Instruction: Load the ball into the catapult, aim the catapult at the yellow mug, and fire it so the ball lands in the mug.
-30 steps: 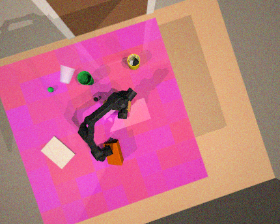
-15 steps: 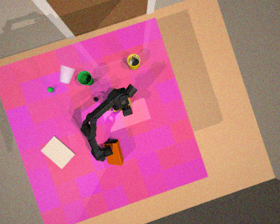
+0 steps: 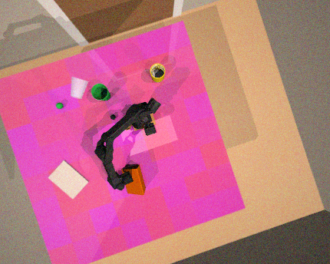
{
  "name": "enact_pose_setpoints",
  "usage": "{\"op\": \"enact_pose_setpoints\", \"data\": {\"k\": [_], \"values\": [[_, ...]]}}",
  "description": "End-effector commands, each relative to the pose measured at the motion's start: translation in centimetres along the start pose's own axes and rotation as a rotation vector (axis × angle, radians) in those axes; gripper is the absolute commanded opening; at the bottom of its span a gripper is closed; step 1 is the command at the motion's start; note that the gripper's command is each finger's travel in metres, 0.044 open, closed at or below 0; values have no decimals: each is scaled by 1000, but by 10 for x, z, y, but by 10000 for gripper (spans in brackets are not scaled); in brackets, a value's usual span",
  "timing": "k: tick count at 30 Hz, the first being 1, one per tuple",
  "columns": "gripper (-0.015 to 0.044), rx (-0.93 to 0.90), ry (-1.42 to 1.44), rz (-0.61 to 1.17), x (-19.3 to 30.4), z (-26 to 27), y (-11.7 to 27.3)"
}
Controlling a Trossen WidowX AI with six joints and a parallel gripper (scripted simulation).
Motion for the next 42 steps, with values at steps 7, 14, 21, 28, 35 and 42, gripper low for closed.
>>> {"op": "enact_pose_setpoints", "data": {"k": [7,14,21,28,35,42], "values": [[0,11,-12,0,1,1,-14],[0,11,-12,-1,1,1,-25],[0,0,0,-1,0,0,-28],[131,0,0,-1,0,0,-28],[315,0,0,-1,0,0,-28],[440,-3,-4,0,3,-1,26]]}}
Point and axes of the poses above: the point midway between the two fingers, 35 mm back from their tips, its own y axis back along the fingers, its own z axis across the jaws, x = y × z, the point moved 1 cm from there along y, back along the fingers, and after that the axes turned 14 degrees about y, right-handed, at the moved point
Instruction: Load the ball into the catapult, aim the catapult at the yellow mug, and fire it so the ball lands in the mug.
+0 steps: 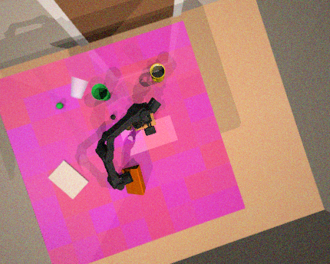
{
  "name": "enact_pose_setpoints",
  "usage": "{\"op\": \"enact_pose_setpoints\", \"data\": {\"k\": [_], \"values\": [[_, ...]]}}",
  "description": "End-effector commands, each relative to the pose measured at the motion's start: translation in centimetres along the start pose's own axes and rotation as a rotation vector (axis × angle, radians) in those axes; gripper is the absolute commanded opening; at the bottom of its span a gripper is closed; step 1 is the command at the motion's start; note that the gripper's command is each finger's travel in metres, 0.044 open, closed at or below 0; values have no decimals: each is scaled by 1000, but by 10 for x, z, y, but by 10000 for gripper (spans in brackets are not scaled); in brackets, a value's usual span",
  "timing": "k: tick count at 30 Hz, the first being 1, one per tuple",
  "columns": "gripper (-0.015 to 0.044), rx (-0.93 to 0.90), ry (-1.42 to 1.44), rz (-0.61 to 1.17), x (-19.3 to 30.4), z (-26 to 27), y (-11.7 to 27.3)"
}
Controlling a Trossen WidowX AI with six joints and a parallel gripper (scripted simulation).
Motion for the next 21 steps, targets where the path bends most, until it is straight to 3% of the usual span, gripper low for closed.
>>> {"op": "enact_pose_setpoints", "data": {"k": [1,5,12,21], "values": [[440,14,6,27,3,1,48],[440,13,4,26,-1,5,78],[440,20,-26,26,1,4,67],[440,24,-331,23,1,4,68]]}}
Point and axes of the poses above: the point midway between the two fingers, 35 mm back from their tips, its own y axis back along the fingers, its own z axis across the jaws, x = y × z, the point moved 1 cm from there along y, back along the fingers, and after that the axes turned 14 degrees about y, right-handed, at the moved point
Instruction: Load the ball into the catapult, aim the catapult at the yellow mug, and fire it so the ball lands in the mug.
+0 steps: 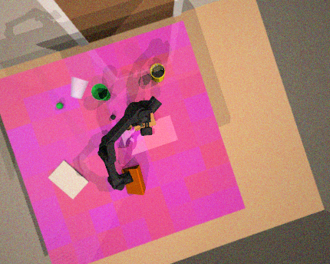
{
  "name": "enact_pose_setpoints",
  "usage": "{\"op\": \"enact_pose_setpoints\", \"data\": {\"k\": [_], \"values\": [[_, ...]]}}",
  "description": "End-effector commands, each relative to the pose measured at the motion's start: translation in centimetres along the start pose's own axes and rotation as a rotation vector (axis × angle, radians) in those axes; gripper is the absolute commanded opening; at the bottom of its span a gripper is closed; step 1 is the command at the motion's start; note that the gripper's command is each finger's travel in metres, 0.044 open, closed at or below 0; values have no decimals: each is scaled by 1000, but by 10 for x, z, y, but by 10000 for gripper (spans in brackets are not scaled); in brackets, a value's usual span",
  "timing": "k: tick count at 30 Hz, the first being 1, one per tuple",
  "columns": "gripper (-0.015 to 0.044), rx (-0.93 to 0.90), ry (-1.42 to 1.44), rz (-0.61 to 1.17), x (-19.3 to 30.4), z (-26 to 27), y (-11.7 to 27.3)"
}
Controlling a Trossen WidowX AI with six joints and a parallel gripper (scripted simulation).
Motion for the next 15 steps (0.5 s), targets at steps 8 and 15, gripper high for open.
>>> {"op": "enact_pose_setpoints", "data": {"k": [8,15], "values": [[440,4,-367,-1,0,1,2],[440,5,-610,-2,0,1,3]]}}
Point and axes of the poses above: the point midway between the two fingers, 35 mm back from their tips, its own y axis back along the fingers, its own z axis across the jaws, x = y × z, the point moved 1 cm from there along y, back along the fingers, and after that the axes turned 14 degrees about y, right-handed, at the moved point
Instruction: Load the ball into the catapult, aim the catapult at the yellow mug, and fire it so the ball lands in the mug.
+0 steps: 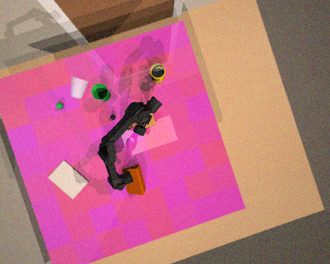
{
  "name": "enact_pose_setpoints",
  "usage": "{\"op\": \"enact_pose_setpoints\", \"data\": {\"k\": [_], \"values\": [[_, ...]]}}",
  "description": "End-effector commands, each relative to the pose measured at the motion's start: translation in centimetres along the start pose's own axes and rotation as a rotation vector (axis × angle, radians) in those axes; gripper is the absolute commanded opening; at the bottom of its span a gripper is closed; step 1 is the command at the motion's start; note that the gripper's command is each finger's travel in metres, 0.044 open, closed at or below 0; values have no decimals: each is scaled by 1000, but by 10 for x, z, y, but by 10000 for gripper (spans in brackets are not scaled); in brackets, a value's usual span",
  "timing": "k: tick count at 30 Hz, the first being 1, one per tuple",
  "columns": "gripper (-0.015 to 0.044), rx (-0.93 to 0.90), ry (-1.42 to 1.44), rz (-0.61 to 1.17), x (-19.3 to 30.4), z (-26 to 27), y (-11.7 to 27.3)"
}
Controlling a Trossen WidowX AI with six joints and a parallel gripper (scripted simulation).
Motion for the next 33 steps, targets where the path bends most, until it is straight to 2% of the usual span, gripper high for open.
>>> {"op": "enact_pose_setpoints", "data": {"k": [1,33], "values": [[440,4,-125,-1,0,0,2],[440,4,-1232,-5,0,0,5]]}}
Point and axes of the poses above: the point midway between the two fingers, 35 mm back from their tips, its own y axis back along the fingers, its own z axis across the jaws, x = y × z, the point moved 1 cm from there along y, back along the fingers, and after that the axes turned 14 degrees about y, right-handed, at the moved point
